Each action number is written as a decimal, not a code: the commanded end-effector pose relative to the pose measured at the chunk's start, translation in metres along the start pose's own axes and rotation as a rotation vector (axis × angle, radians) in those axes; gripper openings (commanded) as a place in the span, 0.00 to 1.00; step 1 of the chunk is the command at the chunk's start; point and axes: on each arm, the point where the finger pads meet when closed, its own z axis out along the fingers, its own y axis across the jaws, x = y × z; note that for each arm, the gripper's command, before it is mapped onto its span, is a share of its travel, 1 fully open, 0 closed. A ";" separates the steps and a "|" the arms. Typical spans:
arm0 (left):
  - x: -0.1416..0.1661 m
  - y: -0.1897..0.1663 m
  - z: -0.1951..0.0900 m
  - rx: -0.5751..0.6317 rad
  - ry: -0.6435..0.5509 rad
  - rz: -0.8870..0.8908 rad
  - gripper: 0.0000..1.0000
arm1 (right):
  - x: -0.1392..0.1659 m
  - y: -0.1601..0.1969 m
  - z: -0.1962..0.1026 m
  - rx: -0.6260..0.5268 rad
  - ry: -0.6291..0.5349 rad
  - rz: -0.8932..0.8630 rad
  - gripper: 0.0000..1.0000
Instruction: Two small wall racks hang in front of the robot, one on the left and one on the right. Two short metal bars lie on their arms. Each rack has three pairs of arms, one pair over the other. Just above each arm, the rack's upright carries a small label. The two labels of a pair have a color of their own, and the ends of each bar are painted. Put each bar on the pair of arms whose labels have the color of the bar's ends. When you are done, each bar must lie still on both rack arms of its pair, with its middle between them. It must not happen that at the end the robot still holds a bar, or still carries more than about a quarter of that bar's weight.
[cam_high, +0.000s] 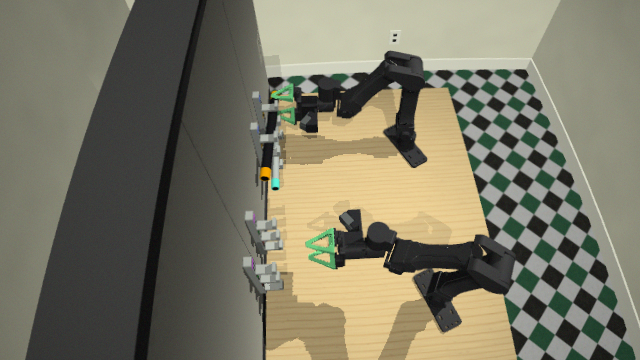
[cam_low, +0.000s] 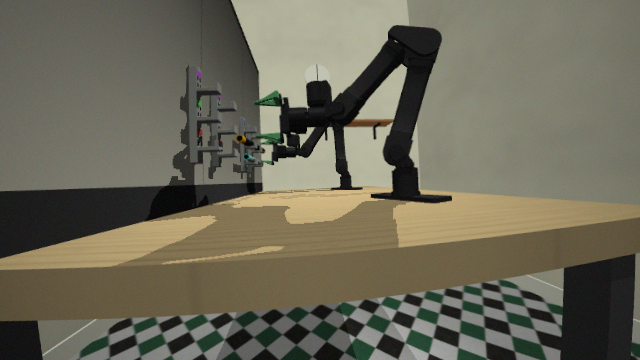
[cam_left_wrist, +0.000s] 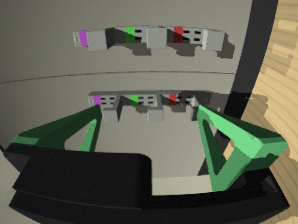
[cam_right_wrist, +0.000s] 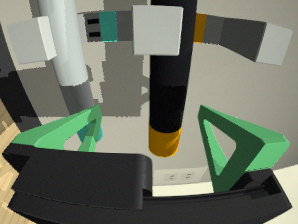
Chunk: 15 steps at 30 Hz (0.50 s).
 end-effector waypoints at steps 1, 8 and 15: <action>0.004 0.006 -0.003 -0.017 0.003 -0.009 1.00 | 0.001 0.015 -0.010 -0.033 -0.005 0.014 1.00; 0.004 0.006 -0.003 -0.017 0.003 -0.009 1.00 | 0.001 0.011 -0.017 -0.033 -0.004 0.014 1.00; 0.004 0.006 -0.003 -0.017 0.003 -0.009 1.00 | 0.001 0.006 -0.026 -0.033 -0.004 0.014 1.00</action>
